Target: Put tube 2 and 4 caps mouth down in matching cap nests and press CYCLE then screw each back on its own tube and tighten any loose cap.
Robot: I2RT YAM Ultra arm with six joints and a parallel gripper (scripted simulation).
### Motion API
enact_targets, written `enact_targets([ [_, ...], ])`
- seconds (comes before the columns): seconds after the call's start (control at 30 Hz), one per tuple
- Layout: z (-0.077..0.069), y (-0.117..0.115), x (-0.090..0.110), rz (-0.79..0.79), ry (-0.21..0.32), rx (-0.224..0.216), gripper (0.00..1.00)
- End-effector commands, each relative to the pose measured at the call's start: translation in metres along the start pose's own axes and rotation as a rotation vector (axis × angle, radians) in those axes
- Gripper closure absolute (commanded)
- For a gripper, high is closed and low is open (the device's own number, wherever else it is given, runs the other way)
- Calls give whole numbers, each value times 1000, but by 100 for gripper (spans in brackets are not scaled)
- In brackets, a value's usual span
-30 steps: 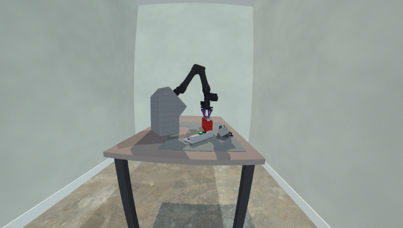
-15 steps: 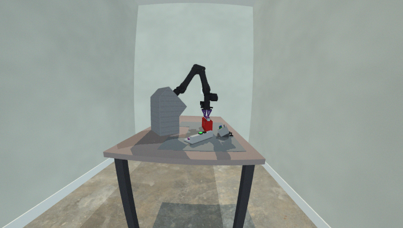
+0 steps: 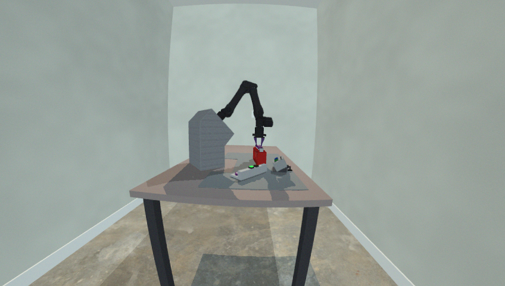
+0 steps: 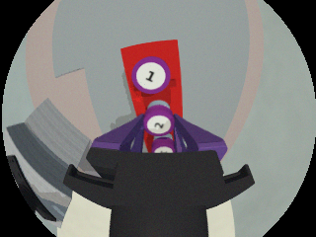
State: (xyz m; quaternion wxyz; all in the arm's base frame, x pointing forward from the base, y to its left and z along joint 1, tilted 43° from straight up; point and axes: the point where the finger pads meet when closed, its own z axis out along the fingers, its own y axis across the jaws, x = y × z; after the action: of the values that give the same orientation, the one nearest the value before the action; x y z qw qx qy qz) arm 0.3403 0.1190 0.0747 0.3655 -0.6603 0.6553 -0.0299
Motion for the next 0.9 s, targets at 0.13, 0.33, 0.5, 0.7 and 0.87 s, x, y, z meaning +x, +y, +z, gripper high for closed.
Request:
enact_targets([
  [0.13,-1,-2,0,440,-4,7,100],
  [0.33,-1,-2,0,640,-4,7,100],
  [0.5,-1,-2,0,890,-5,6,100],
  [0.7,-1,-2,0,1190,-6,6,100],
  [0.87,-1,-2,0,1340,-7,5,100],
])
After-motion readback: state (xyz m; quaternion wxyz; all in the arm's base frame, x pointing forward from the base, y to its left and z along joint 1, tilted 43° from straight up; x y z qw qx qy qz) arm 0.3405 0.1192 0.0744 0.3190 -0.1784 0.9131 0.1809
